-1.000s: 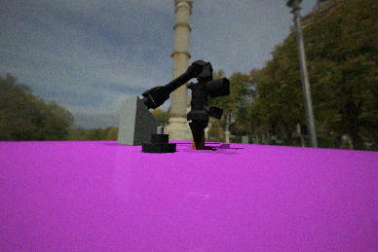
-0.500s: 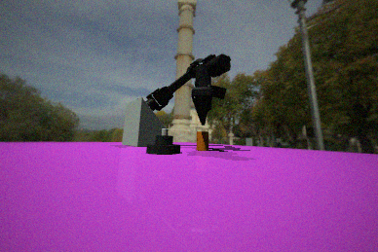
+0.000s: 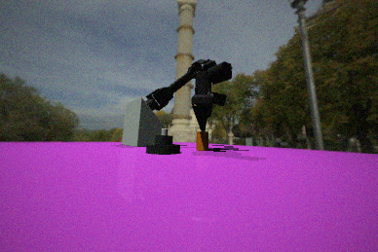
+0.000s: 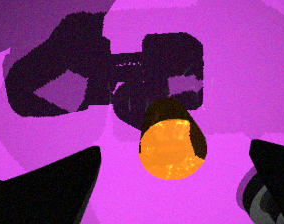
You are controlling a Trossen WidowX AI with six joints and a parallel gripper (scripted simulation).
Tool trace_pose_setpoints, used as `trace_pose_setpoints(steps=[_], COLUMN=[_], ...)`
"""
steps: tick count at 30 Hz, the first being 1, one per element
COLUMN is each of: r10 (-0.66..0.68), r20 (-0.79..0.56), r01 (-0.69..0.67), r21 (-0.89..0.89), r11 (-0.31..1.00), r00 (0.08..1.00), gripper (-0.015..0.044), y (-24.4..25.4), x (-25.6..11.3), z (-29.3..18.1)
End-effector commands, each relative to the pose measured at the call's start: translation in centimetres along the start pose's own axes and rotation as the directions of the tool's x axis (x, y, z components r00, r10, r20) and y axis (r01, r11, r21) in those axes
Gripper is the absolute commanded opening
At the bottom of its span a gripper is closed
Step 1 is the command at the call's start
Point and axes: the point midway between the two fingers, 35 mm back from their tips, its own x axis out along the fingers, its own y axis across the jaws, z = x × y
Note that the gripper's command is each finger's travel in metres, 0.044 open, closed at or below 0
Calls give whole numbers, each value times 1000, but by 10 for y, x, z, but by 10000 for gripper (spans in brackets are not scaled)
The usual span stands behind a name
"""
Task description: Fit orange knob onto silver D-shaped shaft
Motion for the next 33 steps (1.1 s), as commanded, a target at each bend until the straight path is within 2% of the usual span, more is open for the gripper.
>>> trace_pose_setpoints(steps=[1,32,33], r10=[3,6,6], r20=[0,3,3], r01=[-3,-6,-6], r21=[6,6,6], r11=[1000,1000,1000], r00=[1000,1000,1000], gripper=[440,440,414], y=[0,3,3], x=[7,54,54], z=[-1,-1,-1])
